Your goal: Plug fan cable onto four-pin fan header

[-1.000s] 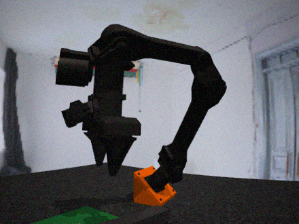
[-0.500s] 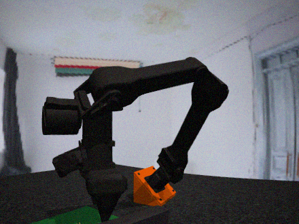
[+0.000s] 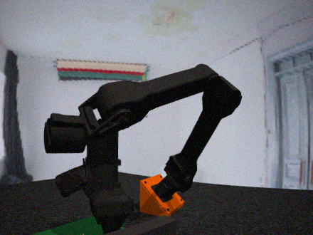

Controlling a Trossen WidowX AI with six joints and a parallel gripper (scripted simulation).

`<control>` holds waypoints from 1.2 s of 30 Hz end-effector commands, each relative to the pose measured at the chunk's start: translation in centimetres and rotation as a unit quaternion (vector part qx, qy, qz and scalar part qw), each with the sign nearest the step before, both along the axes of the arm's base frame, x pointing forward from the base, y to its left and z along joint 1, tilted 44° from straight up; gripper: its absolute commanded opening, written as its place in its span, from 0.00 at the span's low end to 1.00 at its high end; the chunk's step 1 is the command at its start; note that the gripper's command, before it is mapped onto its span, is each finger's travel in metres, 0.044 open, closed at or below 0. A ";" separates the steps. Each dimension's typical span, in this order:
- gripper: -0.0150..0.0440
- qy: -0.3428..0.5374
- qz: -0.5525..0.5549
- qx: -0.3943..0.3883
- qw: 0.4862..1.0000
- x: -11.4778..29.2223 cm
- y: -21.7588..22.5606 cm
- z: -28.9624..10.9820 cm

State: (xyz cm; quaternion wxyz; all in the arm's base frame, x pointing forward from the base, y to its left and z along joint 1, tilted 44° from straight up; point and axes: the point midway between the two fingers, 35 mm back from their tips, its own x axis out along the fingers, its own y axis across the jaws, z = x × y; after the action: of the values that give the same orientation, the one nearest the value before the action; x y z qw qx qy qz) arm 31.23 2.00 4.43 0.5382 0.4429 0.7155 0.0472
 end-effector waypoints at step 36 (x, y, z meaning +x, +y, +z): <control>0.33 0.000 0.000 0.001 1.000 -0.2 2.3 -2.4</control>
State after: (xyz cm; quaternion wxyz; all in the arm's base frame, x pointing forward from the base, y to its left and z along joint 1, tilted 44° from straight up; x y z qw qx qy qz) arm 31.05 4.38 2.01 0.5375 0.4429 0.7160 0.0480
